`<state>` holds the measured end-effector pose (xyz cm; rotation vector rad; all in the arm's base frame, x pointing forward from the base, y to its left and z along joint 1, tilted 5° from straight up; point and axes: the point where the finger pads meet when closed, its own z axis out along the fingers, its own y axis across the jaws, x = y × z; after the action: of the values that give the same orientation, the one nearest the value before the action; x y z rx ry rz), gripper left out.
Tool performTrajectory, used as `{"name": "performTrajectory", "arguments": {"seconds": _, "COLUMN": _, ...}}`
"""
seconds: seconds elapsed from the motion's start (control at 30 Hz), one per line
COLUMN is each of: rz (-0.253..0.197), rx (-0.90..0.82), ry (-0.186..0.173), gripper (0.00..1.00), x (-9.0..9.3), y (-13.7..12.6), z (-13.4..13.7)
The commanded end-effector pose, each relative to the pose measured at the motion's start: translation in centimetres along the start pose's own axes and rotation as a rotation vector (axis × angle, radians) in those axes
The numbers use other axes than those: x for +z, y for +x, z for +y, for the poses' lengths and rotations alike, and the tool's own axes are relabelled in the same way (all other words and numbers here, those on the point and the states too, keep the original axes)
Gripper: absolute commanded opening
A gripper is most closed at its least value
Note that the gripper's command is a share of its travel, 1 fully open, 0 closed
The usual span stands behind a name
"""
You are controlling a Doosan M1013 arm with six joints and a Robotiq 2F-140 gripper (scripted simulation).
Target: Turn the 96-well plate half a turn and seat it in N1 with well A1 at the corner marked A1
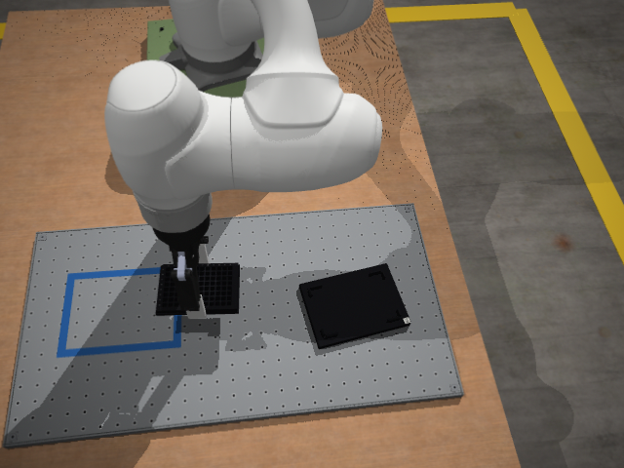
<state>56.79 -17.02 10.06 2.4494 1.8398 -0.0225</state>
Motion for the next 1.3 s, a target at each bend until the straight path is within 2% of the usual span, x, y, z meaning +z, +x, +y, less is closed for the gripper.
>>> {"name": "performTrajectory", "arguments": {"seconds": 0.0, "rz": 0.0, "rx": 0.0, "ry": 0.0, "gripper": 0.0, "x": 0.0, "y": -0.8, "z": 0.0}}
{"name": "performTrajectory", "arguments": {"seconds": 1.27, "rz": 0.0, "rx": 0.0, "ry": 0.0, "gripper": 0.0, "x": 0.3, "y": -11.4, "z": -0.1}}
